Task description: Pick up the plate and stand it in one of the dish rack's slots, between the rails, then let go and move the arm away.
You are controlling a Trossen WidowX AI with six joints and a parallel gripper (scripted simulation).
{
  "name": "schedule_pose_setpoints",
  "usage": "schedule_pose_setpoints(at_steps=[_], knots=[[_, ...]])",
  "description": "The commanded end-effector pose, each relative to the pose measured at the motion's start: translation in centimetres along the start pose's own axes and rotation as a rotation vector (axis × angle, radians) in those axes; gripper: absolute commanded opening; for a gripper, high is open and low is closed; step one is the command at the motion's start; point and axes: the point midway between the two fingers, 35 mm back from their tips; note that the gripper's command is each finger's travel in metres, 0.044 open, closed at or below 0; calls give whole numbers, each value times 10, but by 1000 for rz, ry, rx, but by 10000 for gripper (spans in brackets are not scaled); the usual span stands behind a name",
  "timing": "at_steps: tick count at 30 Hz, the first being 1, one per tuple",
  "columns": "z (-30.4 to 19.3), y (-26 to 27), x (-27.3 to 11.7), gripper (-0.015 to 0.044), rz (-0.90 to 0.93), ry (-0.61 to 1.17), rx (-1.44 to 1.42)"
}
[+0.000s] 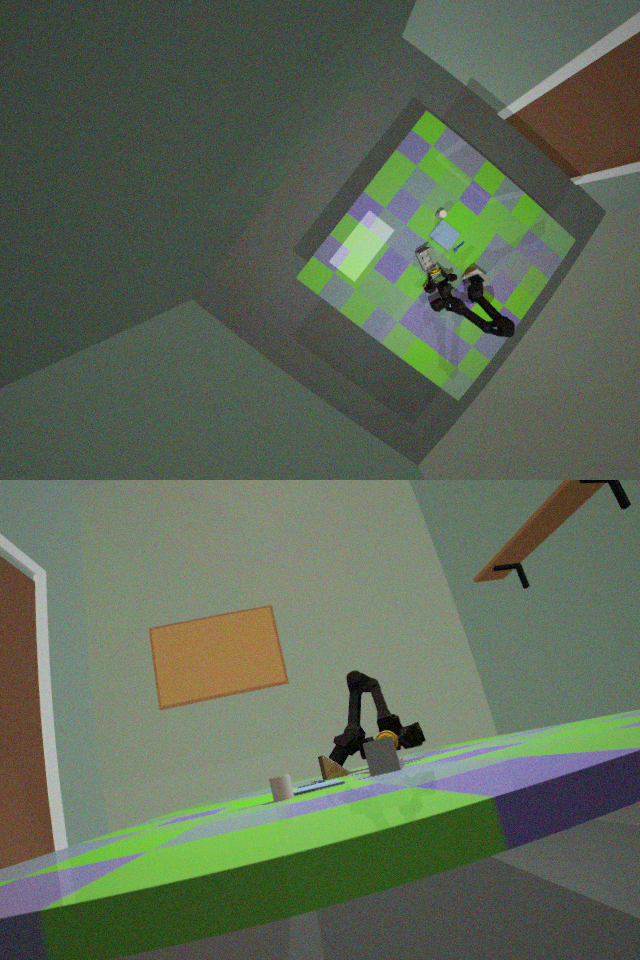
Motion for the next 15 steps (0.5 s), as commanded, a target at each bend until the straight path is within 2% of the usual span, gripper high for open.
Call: schedule_pose_setpoints(at_steps=[1, 15], knots=[[-1, -1, 5, 0, -2, 3, -6], [-1, -1, 26, 0, 0, -5, 5]])
Point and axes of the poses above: the point midway between the two fingers, 35 mm back from their tips, its own x axis out along the fingers, its own y axis across the jaws, z = x × y, and after that the axes turned 5 degrees about -x, right-handed
